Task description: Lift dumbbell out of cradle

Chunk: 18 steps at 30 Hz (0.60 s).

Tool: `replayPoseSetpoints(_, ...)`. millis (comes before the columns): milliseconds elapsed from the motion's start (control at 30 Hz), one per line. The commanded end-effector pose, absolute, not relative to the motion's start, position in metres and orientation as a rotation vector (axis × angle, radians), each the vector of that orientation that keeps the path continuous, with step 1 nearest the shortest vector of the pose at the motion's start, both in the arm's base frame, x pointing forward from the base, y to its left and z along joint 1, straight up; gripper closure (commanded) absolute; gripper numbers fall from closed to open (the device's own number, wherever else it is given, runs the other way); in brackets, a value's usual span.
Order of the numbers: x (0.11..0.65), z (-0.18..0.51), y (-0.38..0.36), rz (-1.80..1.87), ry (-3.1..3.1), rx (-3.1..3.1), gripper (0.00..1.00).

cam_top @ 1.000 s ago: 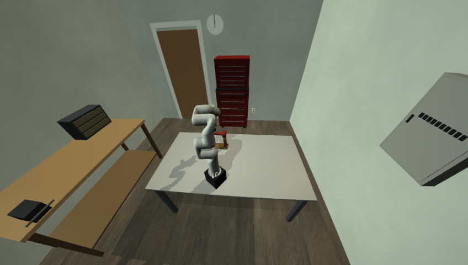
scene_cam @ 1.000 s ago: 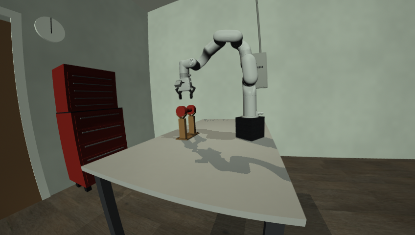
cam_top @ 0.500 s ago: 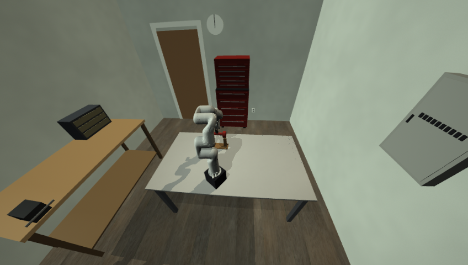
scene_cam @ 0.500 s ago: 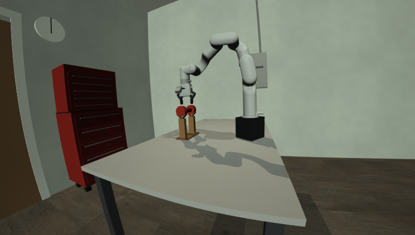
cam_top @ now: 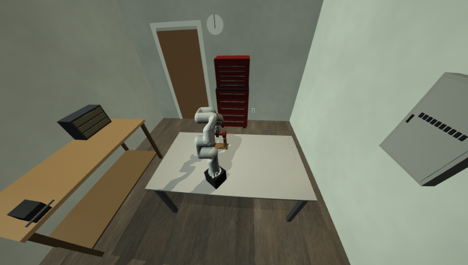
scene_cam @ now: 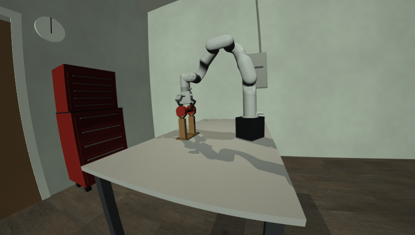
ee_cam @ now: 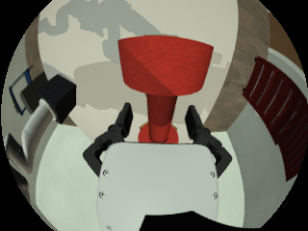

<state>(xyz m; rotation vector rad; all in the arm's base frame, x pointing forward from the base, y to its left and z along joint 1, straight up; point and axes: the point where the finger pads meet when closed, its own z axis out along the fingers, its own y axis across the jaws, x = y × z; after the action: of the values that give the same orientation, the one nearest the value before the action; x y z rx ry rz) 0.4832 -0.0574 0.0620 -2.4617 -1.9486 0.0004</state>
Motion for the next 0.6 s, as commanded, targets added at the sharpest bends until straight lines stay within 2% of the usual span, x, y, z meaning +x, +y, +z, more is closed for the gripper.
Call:
replayPoseSetpoints(0,0.4842,0.0628,-0.0576,-0.003,-1.95,-2.463,0.0)
replayPoseSetpoints(67,0.4842,0.0628,-0.0576,-0.003,-1.95,-2.463,0.0)
replayPoseSetpoints(100,0.4842,0.0628,-0.0576,-0.003,-1.95,-2.463,1.0)
replayPoseSetpoints(567,0.4842,0.0628,-0.0576,-0.003,-1.95,-2.463,1.0)
